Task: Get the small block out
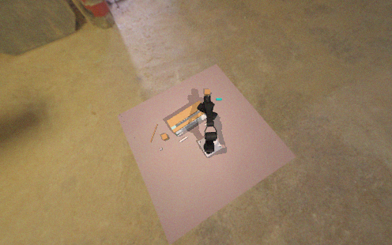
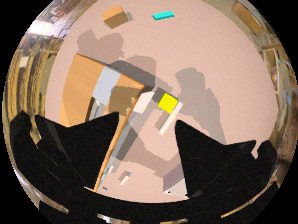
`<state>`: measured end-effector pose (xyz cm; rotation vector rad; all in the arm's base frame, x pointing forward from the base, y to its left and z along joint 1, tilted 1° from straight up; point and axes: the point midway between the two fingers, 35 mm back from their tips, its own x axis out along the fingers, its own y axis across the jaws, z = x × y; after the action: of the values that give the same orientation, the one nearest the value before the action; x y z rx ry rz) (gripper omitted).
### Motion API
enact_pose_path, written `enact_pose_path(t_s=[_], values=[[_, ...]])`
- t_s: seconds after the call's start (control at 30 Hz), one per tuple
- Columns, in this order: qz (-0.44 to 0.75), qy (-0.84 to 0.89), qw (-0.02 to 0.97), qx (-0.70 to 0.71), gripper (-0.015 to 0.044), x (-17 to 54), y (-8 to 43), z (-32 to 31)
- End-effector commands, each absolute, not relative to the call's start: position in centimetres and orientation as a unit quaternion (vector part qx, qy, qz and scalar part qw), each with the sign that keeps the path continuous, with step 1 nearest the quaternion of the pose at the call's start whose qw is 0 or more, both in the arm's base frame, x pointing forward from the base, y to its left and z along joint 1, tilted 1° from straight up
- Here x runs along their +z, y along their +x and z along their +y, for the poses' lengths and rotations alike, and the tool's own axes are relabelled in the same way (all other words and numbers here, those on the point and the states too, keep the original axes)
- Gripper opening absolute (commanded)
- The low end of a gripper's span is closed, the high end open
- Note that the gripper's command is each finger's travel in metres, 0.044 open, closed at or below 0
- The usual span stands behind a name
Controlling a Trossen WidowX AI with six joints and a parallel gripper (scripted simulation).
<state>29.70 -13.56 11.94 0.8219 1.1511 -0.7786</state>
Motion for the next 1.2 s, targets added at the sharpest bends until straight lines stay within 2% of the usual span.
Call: enact_pose_path(t_s=[0.0, 0.6, 1.17], values=[[0.305, 0.683, 0.45, -0.489, 0.0285, 12.58, 28.59, -14.24], [0.05, 0.841, 0.054, -0.535, 0.0285, 13.05, 27.95, -15.2], [0.046, 0.842, 0.048, -0.535, 0.0285, 13.05, 27.94, -15.21]])
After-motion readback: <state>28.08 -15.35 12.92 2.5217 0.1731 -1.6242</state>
